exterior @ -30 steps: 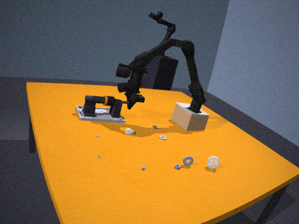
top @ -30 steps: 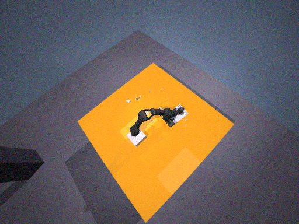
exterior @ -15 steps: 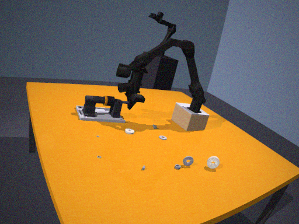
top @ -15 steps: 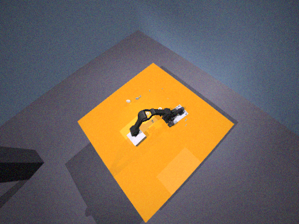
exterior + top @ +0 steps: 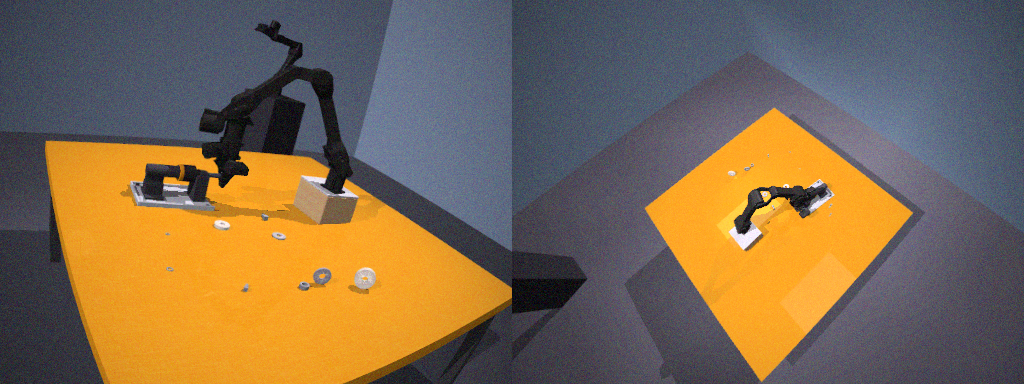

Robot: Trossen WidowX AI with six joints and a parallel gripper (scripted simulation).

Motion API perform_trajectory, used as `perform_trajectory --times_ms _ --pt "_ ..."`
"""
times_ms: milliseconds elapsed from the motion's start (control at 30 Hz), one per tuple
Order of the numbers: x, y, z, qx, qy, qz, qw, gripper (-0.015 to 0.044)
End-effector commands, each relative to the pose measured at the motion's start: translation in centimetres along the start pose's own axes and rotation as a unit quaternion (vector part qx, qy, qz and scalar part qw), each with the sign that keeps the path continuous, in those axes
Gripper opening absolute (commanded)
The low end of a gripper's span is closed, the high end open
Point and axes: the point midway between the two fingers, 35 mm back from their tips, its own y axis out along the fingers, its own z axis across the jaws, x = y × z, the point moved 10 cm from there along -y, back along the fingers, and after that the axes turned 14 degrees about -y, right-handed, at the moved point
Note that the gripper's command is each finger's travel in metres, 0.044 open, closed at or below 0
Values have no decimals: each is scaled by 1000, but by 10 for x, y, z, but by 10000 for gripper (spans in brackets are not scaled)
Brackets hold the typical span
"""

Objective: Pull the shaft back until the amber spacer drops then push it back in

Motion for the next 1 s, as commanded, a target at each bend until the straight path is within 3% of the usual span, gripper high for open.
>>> perform_trajectory --times_ms 0,967 --pt "-1 -1 0 -1 -1 0 1000 0" --pt "-3 -1 1 -1 -1 0 1000 0"
